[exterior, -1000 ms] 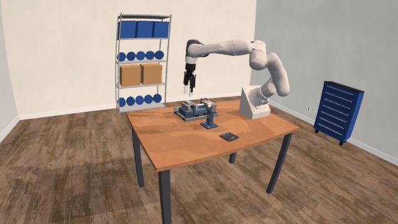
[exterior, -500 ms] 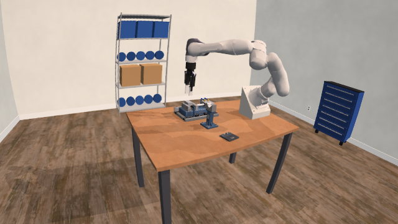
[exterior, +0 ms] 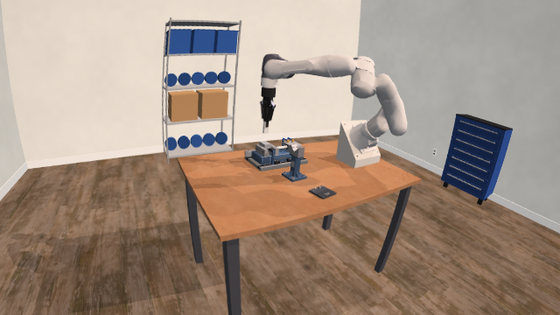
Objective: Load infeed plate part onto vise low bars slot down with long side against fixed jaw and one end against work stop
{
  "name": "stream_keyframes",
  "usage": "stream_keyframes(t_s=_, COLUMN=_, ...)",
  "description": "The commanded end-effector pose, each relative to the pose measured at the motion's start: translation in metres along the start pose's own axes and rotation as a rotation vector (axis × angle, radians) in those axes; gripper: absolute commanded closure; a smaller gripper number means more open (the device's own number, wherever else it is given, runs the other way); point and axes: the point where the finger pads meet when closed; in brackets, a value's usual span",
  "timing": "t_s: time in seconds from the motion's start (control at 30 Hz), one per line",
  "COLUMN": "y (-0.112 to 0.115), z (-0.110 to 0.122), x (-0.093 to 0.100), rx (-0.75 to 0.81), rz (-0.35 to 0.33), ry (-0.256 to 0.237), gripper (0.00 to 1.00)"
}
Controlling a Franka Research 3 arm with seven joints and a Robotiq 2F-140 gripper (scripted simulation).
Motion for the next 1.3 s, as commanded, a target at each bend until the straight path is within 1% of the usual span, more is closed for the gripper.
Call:
stream_keyframes(t_s=0.0, y=0.000, z=0.000, x=0.002, rx=-0.005, rz=0.002, ry=-0.001, gripper=1.00)
stream_keyframes(t_s=0.53, y=0.000, z=0.000, x=0.002, rx=-0.007, rz=0.002, ry=-0.001, gripper=1.00)
stream_keyframes(t_s=0.6, y=-0.002, z=0.000, x=0.002, rx=-0.053, rz=0.003, ry=-0.001, gripper=1.00)
stream_keyframes(t_s=0.63, y=-0.003, z=-0.001, x=0.001, rx=-0.108, rz=0.004, ry=-0.001, gripper=1.00)
stream_keyframes(t_s=0.7, y=-0.003, z=-0.001, x=0.001, rx=-0.108, rz=0.004, ry=-0.001, gripper=1.00)
stream_keyframes(t_s=0.73, y=-0.006, z=-0.001, x=0.001, rx=-0.188, rz=0.005, ry=-0.001, gripper=1.00)
stream_keyframes(t_s=0.77, y=-0.007, z=-0.001, x=0.000, rx=-0.222, rz=0.006, ry=-0.001, gripper=1.00)
stream_keyframes(t_s=1.2, y=-0.013, z=-0.003, x=-0.001, rx=-0.449, rz=0.009, ry=-0.002, gripper=1.00)
stream_keyframes(t_s=1.27, y=-0.013, z=-0.003, x=-0.001, rx=-0.449, rz=0.009, ry=-0.002, gripper=1.00)
Point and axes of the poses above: the point where the finger pads meet when closed, its own x axis back along the fingers, its own z axis across the jaws, y = z × x, and after that the axes turned 12 degrees about -x, right-handed
